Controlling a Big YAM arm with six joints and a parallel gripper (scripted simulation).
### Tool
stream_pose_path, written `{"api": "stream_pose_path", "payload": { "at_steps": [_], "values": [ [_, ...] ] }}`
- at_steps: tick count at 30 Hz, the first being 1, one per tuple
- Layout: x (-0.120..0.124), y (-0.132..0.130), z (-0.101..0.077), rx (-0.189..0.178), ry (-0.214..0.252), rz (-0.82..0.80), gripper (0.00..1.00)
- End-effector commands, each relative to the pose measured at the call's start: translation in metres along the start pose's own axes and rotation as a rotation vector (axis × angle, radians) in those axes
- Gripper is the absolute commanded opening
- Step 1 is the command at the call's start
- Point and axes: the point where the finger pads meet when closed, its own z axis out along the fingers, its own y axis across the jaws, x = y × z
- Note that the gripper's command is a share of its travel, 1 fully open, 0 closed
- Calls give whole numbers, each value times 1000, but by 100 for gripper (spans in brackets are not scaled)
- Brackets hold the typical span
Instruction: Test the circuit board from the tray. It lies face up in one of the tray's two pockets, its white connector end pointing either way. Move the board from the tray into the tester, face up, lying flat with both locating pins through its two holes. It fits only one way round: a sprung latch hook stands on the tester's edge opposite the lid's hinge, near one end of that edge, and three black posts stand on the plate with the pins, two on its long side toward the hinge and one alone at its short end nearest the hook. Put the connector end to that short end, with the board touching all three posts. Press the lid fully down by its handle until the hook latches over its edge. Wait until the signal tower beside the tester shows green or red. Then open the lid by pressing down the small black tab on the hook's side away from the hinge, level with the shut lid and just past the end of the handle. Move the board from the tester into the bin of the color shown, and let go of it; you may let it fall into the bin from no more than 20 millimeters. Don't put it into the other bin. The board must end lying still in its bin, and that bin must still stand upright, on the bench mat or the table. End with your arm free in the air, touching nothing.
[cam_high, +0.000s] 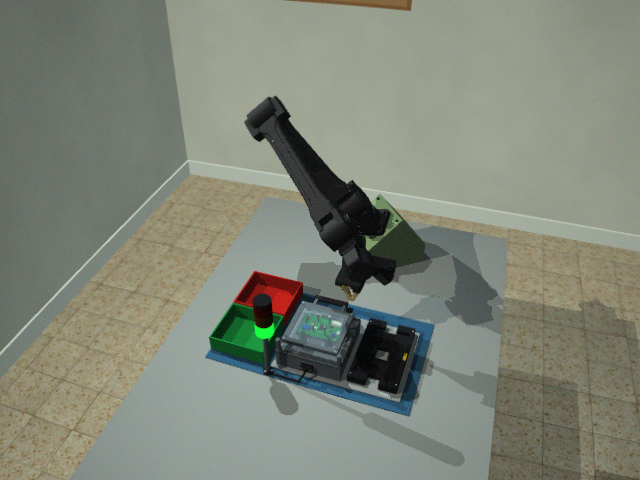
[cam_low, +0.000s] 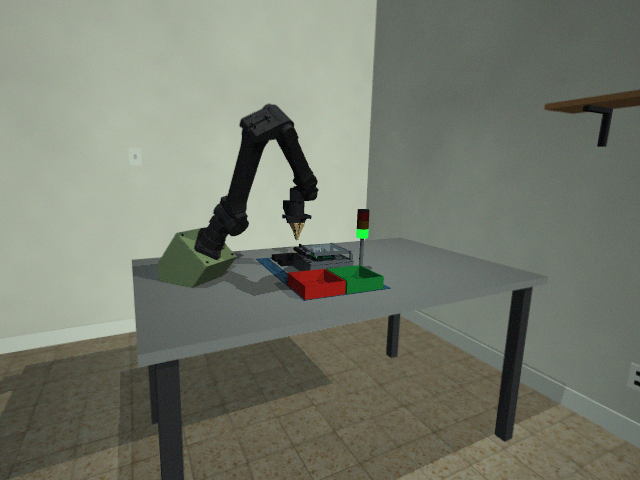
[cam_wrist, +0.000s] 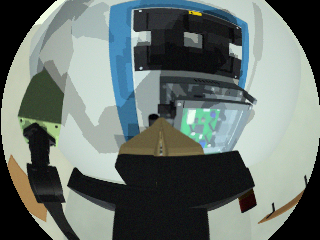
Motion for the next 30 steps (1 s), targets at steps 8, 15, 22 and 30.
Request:
{"api": "stream_pose_path", "payload": {
  "at_steps": [8, 15, 22, 30],
  "values": [
    [-2, -5, 1, 0, -4, -2, 0],
    [-1, -1, 7, -7, 0, -4, 0],
    [-1, 0, 22, -7, 0, -5, 0],
    [-1, 1, 32, -7, 0, -5, 0]
  ]
}}
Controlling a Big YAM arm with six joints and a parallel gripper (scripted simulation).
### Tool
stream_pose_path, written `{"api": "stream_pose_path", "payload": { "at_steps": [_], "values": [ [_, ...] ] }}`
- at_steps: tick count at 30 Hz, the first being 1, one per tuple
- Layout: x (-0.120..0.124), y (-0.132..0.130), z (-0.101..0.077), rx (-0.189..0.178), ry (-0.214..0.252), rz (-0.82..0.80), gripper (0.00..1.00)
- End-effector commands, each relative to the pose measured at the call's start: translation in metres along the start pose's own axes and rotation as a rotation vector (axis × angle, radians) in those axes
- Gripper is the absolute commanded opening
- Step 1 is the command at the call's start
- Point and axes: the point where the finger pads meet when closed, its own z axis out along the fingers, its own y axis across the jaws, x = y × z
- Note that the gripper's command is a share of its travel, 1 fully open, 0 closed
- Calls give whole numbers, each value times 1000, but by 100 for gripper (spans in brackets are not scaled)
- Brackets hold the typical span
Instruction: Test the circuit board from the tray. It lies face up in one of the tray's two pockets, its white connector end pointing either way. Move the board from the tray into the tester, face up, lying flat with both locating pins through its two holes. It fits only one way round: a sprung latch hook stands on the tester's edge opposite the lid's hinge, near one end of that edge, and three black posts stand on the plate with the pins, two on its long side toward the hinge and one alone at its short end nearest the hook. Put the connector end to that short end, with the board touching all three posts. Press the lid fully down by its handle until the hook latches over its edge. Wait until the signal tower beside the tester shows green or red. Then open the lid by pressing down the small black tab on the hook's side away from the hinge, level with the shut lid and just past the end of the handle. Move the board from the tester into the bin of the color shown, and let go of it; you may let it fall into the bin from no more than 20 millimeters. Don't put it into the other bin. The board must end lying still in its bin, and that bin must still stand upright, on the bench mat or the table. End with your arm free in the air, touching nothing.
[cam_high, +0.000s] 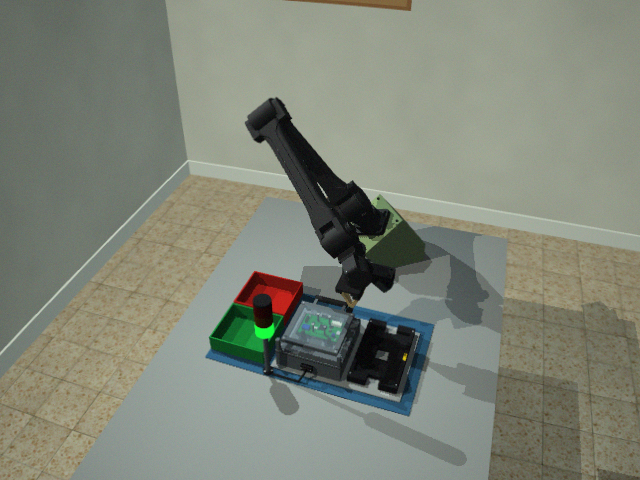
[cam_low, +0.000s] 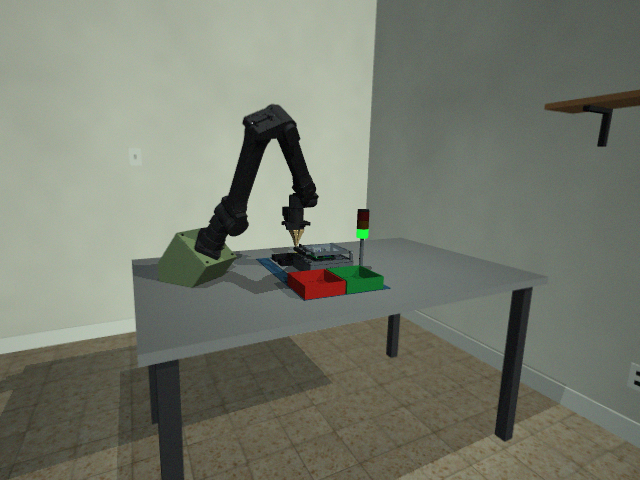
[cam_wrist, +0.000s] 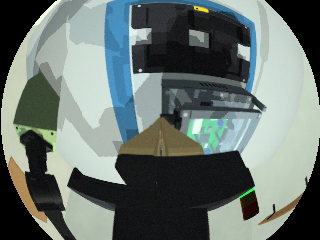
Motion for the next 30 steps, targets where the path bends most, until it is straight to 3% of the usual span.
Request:
{"api": "stream_pose_path", "payload": {
  "at_steps": [1, 30],
  "values": [
    [-2, -12, 2, 11, -8, 2, 0],
    [-1, -4, 7, -1, -2, -7, 0]
  ]
}}
